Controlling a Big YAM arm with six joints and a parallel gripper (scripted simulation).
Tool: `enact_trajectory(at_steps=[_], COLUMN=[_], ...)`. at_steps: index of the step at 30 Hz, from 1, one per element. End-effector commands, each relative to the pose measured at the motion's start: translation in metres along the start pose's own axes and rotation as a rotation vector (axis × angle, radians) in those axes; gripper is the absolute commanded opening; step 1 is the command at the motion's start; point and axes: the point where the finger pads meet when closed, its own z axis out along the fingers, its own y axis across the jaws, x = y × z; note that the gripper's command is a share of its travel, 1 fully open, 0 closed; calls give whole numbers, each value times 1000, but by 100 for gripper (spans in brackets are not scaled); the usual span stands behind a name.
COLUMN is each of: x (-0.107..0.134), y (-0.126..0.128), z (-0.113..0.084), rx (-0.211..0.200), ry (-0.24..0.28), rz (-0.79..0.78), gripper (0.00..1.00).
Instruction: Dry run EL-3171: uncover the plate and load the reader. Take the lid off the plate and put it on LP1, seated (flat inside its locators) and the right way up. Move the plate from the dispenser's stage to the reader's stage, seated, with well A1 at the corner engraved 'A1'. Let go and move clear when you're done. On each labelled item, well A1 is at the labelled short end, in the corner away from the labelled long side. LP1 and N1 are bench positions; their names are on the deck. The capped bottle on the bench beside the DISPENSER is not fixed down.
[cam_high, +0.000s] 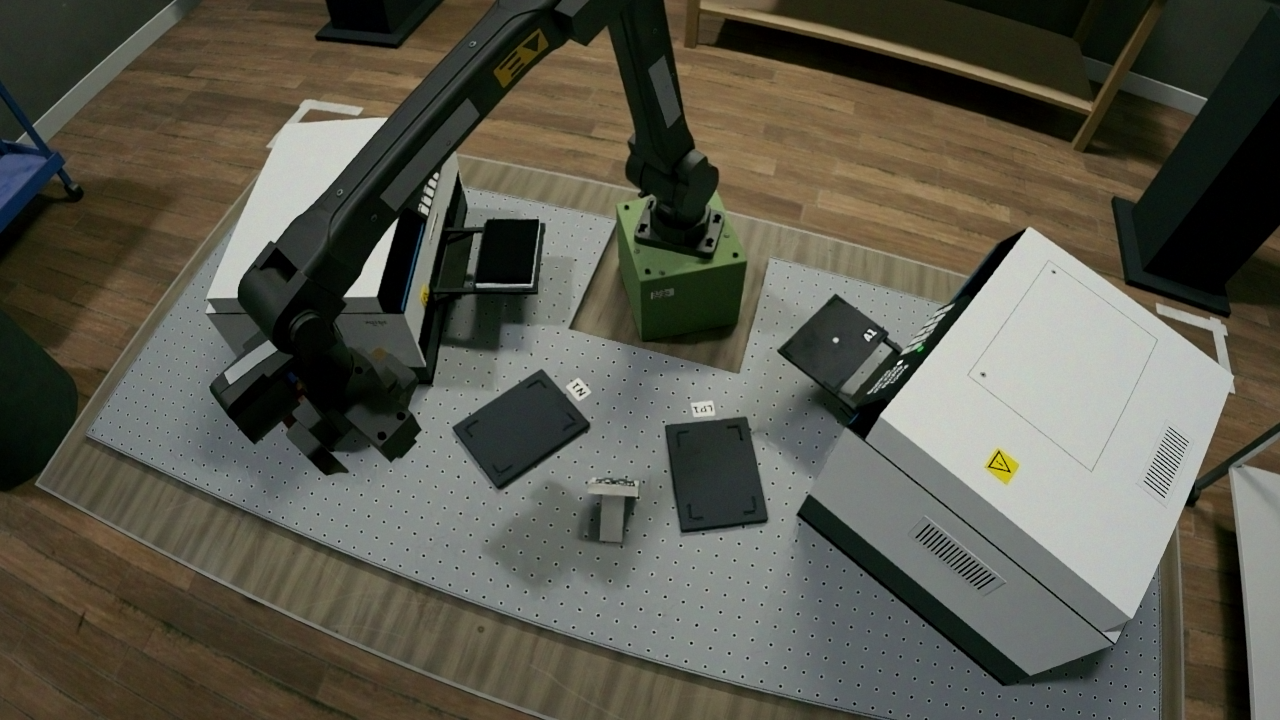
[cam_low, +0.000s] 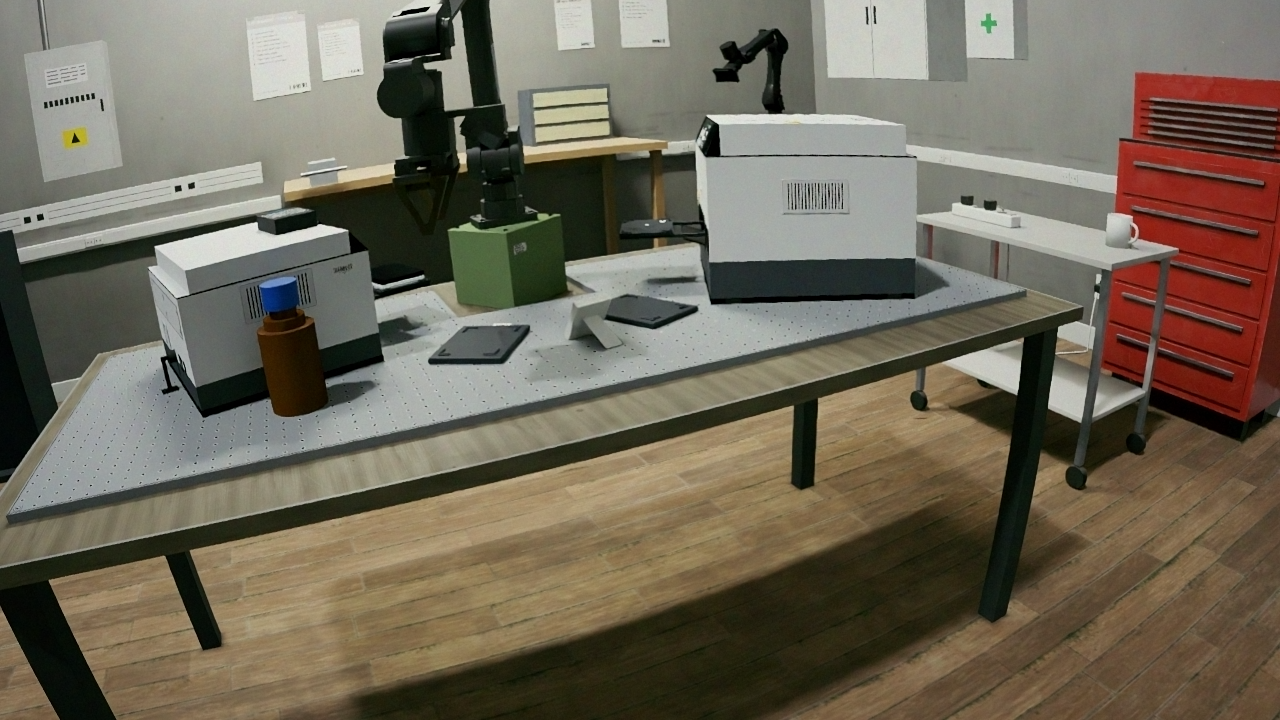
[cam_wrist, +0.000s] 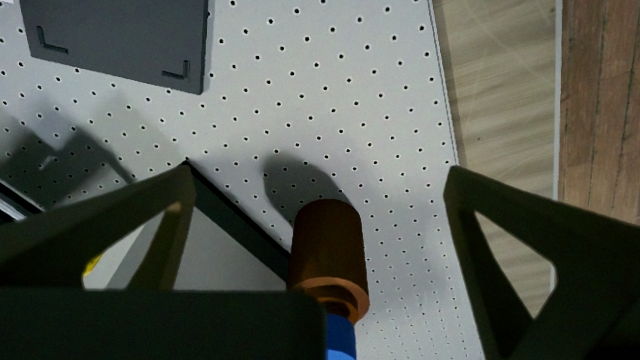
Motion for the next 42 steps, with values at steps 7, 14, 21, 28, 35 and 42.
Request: enact_trajectory(at_steps=[7, 14, 21, 28, 35, 42], x=[9, -24, -40, -49, -70, -74], y=[-23, 7, 29, 48, 69, 84], z=[-62, -65, -65, -55, -71, -63], rx=[140, 138, 138, 115, 140, 126], ry=[14, 5, -8, -11, -28, -26], rz=[17, 155, 309, 367, 419, 521], gripper=[100, 100, 100, 100, 100, 100])
